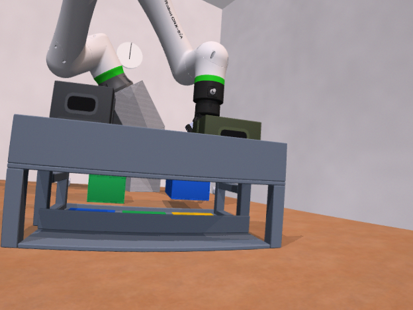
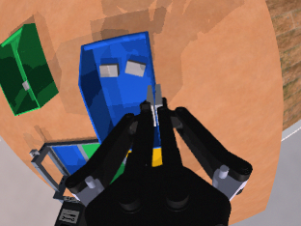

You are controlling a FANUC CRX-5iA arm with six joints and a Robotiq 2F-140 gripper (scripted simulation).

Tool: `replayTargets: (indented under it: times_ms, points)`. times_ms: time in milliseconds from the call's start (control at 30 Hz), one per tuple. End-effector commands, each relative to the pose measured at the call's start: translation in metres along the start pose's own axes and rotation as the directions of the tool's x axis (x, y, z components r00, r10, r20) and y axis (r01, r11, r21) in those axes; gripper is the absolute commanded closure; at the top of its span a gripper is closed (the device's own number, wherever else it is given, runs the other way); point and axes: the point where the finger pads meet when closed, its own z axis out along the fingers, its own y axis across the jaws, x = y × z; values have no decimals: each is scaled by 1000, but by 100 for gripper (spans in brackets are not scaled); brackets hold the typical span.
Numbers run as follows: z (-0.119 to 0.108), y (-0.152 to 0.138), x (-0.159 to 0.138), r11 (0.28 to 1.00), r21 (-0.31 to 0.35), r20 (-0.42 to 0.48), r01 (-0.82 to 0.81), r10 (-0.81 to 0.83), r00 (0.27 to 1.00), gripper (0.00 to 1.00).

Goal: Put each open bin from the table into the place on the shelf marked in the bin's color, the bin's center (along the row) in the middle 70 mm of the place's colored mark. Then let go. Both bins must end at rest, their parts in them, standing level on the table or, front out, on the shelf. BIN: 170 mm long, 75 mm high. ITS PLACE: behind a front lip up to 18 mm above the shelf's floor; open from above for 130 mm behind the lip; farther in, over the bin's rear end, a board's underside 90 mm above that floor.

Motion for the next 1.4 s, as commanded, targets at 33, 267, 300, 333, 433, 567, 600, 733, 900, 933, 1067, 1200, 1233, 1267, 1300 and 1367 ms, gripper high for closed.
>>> replayTargets:
  times_ms: [33, 267, 300, 333, 433, 567, 600, 733, 900, 933, 1067, 1200, 1233, 1267, 1300, 1367]
  points:
    - [0, 1, -1, 1000, 0, -1, 12, -12, 1000, 100]
    - [0, 2, -3, 999, 0, -1, 35, -35, 999, 100]
    - [0, 3, -3, 999, 0, -1, 37, -37, 999, 100]
    - [0, 3, -3, 999, 0, -1, 39, -39, 999, 100]
    - [0, 3, -4, 999, 0, -1, 43, -43, 999, 100]
    - [0, 3, -4, 999, 0, -1, 45, -45, 999, 100]
    - [0, 3, -4, 999, 0, -1, 45, -45, 999, 100]
    - [0, 3, -4, 999, 0, -1, 45, -45, 999, 100]
    - [0, 3, -4, 999, 0, -1, 45, -45, 999, 100]
    - [0, 3, -4, 999, 0, -1, 45, -45, 999, 100]
    - [0, 3, -4, 999, 0, -1, 45, -45, 999, 100]
    - [0, 3, -4, 999, 0, -1, 45, -45, 999, 100]
    - [0, 3, -4, 999, 0, -1, 45, -45, 999, 100]
    - [0, 3, -4, 999, 0, -1, 45, -45, 999, 100]
    - [0, 3, -4, 999, 0, -1, 45, -45, 999, 100]
    - [0, 3, -4, 999, 0, -1, 45, -45, 999, 100]
